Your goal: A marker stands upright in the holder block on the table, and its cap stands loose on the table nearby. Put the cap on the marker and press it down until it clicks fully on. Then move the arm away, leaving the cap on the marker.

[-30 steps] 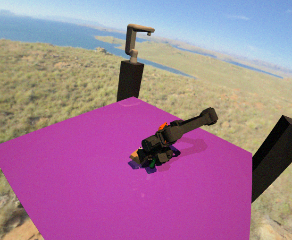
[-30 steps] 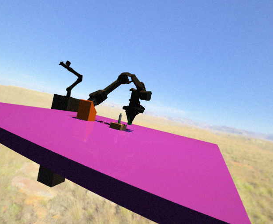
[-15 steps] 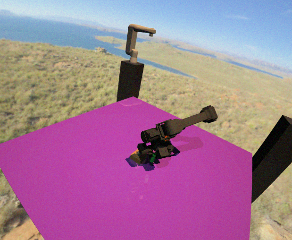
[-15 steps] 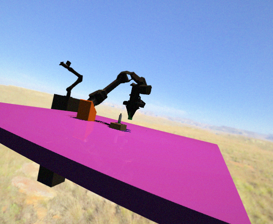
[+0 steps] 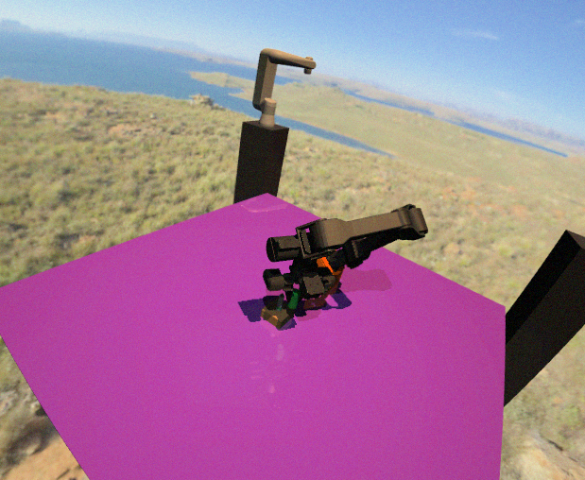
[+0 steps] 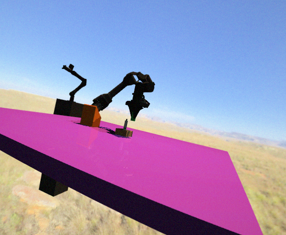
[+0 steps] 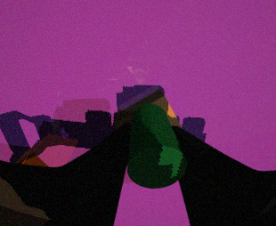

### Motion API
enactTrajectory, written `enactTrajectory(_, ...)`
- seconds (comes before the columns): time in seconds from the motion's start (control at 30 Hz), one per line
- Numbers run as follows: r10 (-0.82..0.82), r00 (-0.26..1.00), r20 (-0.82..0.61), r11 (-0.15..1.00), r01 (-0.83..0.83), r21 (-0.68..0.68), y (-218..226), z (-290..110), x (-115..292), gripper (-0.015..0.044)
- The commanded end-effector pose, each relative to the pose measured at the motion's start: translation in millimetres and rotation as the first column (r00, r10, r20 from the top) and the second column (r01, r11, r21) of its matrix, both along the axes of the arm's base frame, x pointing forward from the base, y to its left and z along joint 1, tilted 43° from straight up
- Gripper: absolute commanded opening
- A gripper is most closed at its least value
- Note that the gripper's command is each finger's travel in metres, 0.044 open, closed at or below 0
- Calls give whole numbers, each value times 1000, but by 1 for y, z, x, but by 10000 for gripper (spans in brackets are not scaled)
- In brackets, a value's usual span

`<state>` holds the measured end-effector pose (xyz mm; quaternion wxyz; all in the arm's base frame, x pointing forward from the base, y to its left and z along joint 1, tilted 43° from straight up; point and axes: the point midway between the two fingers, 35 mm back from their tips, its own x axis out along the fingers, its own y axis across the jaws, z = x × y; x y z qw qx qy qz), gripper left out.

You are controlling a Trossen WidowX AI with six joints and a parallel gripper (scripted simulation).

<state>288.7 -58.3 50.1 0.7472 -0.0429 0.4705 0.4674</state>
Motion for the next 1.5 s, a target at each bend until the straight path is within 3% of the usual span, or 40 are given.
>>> enactTrajectory(0.0, 3, 1000, -5, 1000, -3, 0, -12, -5, -5, 0)
enactTrajectory(0.47, 9, 1000, -3, 1000, -9, 11, -48, -16, -22, 0)
enactTrajectory(1.47, 9, 1000, -2, 1000, -9, 11, -22, -45, -16, 0)
